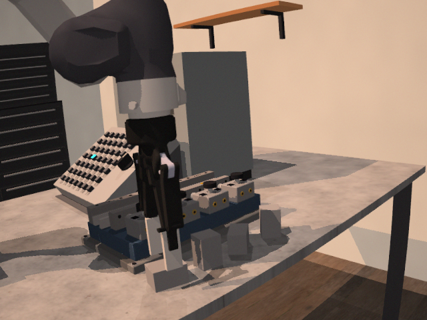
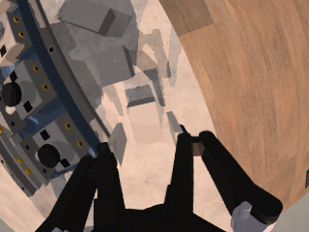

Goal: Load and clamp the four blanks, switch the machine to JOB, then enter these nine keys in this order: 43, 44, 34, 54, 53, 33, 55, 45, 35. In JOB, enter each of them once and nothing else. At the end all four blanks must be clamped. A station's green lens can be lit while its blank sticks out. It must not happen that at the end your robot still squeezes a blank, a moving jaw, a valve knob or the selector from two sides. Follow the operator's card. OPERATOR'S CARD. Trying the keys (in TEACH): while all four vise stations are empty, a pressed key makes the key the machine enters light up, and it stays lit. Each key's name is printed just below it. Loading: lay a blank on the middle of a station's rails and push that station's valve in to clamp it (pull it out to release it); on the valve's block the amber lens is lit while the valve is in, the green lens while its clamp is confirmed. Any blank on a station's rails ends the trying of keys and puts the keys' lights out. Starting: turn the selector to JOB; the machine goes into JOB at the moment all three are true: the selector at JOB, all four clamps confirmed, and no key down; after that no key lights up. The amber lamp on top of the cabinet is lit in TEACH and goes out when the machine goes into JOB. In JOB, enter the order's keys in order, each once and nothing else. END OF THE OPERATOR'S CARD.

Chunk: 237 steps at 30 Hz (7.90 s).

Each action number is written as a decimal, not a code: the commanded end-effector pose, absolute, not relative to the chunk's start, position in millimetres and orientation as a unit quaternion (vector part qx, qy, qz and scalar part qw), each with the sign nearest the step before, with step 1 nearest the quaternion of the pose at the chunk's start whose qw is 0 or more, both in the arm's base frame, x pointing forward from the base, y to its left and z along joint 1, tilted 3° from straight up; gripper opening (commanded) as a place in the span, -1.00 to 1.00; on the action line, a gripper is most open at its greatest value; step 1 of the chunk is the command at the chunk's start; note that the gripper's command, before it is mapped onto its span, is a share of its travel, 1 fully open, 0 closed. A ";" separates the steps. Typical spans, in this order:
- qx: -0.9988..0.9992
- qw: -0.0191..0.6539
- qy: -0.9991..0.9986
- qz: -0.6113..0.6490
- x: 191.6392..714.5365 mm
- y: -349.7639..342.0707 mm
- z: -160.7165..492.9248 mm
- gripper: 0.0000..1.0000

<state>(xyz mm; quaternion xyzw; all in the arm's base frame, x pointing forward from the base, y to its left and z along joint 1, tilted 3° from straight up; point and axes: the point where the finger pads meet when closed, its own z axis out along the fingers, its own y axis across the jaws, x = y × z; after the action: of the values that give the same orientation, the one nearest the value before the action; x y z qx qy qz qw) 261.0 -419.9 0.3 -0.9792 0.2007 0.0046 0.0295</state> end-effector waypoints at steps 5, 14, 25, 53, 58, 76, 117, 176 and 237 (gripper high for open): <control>-0.979 0.029 0.204 0.004 260.8 -419.6 0.2 -0.20; -0.979 0.029 0.204 0.004 260.8 -419.6 0.2 -0.20; -0.979 0.029 0.204 0.004 260.8 -419.6 0.2 -0.20; -0.979 0.029 0.204 0.004 260.5 -418.4 0.3 -0.20; -0.979 0.029 0.204 0.004 260.5 -418.4 0.3 -0.20; -0.979 0.029 0.204 0.004 260.5 -418.4 0.3 -0.20; -0.979 0.029 0.204 0.004 260.5 -417.8 -10.6 -0.20; -0.979 0.029 0.204 0.004 260.5 -417.4 -16.4 -0.20; -0.979 0.029 0.204 0.004 260.5 -417.4 -16.4 -1.00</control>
<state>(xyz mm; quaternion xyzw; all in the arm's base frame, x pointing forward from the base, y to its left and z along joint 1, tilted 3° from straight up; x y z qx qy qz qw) 259.8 -416.2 -16.4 -0.9792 0.2007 0.0055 0.0304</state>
